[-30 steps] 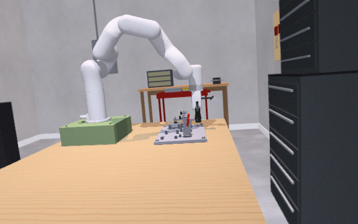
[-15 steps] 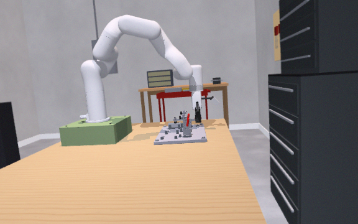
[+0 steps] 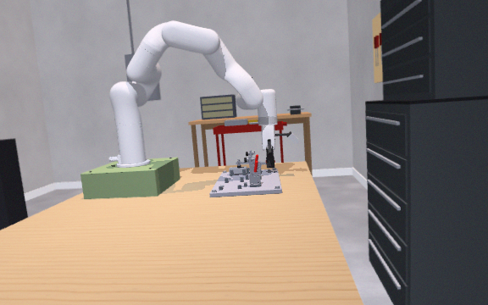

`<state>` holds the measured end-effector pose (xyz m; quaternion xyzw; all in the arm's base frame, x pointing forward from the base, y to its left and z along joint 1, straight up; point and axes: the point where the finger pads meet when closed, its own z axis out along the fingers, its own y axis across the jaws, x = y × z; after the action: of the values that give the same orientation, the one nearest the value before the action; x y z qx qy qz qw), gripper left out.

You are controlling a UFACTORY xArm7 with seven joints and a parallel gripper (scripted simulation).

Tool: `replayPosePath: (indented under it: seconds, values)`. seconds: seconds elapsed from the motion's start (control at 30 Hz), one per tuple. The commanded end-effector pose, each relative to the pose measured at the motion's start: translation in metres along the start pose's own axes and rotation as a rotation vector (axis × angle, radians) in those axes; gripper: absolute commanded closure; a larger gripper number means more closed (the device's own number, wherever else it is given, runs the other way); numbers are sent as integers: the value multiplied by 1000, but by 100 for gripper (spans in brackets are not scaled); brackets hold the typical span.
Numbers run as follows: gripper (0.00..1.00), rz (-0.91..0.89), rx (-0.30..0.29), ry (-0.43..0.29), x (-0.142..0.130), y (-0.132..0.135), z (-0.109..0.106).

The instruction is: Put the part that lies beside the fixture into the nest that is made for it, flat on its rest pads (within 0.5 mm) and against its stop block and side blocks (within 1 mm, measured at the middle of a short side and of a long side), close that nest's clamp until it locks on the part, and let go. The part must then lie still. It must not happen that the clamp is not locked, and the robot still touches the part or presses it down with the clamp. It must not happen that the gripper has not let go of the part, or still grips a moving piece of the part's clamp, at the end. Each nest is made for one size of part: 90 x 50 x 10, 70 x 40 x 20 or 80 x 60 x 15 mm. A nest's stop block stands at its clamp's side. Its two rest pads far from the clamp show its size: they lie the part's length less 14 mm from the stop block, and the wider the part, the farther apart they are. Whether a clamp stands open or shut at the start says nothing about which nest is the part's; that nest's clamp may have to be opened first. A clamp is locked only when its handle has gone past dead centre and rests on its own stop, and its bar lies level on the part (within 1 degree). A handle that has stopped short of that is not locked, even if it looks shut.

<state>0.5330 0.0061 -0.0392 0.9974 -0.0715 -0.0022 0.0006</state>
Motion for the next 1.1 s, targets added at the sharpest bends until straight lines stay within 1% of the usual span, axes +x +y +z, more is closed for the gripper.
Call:
replayPosePath:
  seconds: [0.0,0.37,0.4,1.07]
  values:
    - [100,0,0,3,1,0,-2]
    - [100,0,0,3,1,0,-2]
    - [53,0,0,3,1,0,-2]
    - [53,0,0,3,1,0,-2]
